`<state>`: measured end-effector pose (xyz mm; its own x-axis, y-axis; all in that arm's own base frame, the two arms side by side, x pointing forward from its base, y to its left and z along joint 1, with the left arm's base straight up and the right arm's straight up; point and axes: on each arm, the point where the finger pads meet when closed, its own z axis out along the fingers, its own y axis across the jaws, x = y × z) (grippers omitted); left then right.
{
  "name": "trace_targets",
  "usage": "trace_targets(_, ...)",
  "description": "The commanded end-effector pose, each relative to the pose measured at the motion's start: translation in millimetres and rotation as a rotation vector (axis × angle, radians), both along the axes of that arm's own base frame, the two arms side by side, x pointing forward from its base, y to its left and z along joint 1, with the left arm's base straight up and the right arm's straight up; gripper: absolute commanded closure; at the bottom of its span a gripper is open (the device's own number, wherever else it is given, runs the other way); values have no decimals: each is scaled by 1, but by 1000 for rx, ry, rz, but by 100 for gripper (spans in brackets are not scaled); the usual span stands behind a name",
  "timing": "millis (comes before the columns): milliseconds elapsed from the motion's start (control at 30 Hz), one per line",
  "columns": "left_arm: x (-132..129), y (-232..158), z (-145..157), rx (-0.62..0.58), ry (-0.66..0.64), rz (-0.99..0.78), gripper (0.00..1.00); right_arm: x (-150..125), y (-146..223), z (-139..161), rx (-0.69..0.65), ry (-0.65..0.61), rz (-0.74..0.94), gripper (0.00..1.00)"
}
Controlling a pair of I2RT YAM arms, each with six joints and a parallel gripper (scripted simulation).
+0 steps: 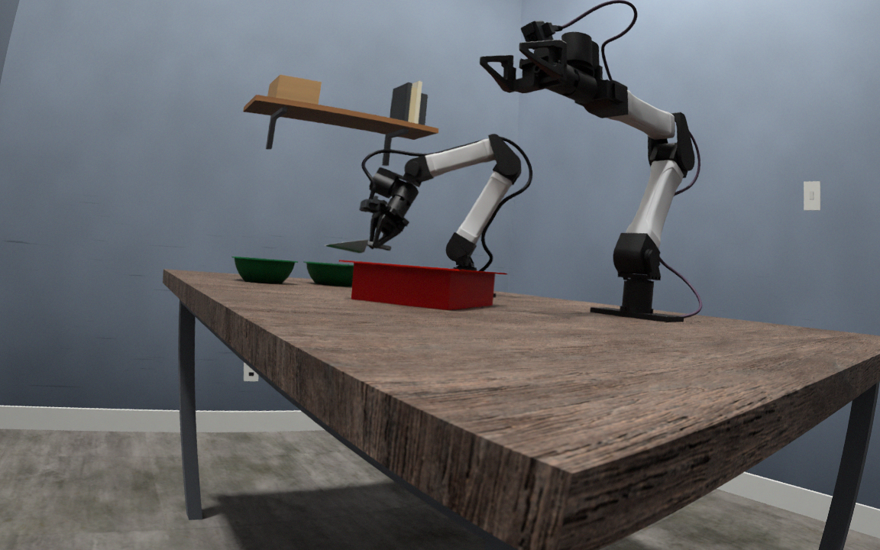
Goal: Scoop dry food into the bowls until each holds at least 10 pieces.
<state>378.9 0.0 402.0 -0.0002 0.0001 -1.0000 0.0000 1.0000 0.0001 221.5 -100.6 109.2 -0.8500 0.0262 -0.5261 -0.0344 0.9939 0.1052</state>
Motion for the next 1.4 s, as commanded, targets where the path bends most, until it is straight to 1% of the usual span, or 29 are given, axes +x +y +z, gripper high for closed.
trace_targets(0,-3,0,11,-1,-26,0,0,5,-9,19,-75,-1,-23,100)
trace_targets(67,-3,0,11,-1,-26,0,0,5,-9,19,-75,-1,-23,100)
trace_targets(133,-3,0,11,-1,-26,0,0,6,-9,14,-73,32,-22,100)
trace_targets(367,-3,0,11,-1,-26,0,0,8,-7,20,-129,75,-25,100)
trace_targets(500,-3,0,11,-1,-26,0,0,7,-9,19,-127,80,-32,100)
trace_targets(567,-3,0,11,-1,-26,0,0,10,-13,25,-145,54,-39,100)
trace_targets(833,-3,0,11,-1,-26,0,0,10,-12,26,-137,52,-38,100)
trace_targets(867,-3,0,11,-1,-26,0,0,7,-14,21,-142,83,-18,100)
trace_targets(1133,-3,0,11,-1,-26,0,0,11,-20,25,-193,104,68,100)
trace_targets(1233,-3,0,11,-1,-26,0,0,13,-18,28,-194,93,88,100)
trace_targets(1367,-3,0,11,-1,-26,0,0,14,-26,29,-226,115,122,100)
